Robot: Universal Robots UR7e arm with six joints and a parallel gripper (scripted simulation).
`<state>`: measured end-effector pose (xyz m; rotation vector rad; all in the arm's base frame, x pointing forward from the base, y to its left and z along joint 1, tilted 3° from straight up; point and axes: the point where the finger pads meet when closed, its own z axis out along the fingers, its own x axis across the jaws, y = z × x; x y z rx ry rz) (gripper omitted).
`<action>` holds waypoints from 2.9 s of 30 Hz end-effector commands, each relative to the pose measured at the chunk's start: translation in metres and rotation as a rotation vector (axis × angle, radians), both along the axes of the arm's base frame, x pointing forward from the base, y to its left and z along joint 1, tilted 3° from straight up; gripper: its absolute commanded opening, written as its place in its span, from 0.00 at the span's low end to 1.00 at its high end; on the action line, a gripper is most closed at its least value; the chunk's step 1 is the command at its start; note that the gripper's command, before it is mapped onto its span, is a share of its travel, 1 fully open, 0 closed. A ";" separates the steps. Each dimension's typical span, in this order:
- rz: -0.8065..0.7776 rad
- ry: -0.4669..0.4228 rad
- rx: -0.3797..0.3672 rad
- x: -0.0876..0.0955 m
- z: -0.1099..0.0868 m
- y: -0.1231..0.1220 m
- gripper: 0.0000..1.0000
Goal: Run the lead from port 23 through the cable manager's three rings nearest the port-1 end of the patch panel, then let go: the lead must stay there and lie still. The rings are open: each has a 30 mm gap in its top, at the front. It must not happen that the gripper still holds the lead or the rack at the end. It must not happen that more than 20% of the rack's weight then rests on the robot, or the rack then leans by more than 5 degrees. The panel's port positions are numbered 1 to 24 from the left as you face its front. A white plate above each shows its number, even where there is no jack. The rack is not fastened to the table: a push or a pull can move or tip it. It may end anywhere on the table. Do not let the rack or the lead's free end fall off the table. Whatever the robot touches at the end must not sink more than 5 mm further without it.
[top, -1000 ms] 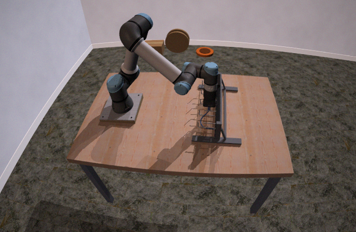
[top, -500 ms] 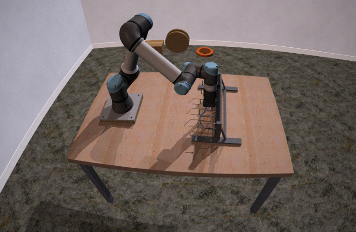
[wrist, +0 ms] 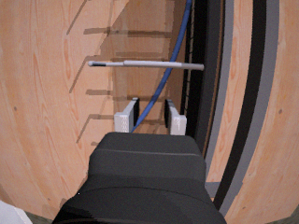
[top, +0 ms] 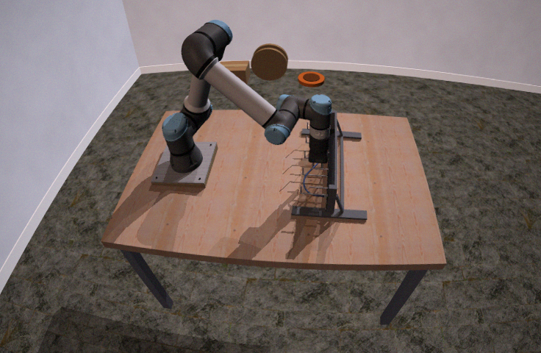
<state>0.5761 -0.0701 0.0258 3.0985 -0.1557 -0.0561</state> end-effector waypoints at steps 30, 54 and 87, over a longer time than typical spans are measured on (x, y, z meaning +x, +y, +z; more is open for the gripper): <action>0.000 -0.002 -0.001 0.003 0.062 0.002 0.67; 0.000 -0.002 -0.001 0.004 0.091 0.003 0.00; 0.000 -0.002 -0.001 0.004 0.091 0.003 0.00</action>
